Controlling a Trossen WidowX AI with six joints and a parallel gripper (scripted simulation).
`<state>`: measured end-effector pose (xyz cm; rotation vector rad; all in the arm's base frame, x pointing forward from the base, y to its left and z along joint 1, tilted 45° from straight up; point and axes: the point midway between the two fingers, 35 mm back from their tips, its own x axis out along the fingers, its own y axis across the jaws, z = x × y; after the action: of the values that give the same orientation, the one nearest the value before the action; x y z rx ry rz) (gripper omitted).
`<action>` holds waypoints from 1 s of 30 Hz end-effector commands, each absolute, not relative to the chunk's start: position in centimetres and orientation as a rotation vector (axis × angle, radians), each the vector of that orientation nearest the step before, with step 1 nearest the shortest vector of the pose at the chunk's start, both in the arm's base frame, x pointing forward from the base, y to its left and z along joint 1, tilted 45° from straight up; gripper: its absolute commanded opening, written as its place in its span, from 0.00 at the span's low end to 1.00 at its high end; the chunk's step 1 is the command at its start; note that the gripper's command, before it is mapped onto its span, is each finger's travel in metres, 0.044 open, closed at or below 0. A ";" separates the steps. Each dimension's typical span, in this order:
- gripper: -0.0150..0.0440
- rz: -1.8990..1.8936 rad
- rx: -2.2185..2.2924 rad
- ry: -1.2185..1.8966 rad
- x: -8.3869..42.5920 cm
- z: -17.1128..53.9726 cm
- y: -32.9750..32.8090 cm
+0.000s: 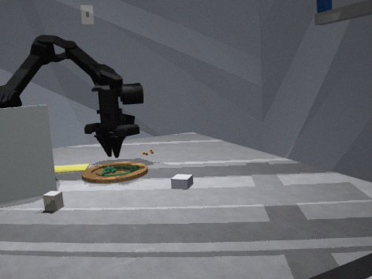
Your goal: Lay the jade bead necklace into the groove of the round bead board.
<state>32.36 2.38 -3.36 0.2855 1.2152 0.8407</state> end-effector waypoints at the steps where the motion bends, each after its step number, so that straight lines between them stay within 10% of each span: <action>1: 0.46 0.827 0.300 1.227 31.9 -3.6 2.6; 30: 0.46 0.829 0.301 1.226 32.2 -6.1 5.2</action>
<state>32.62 4.65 -5.60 0.2856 1.2151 0.8284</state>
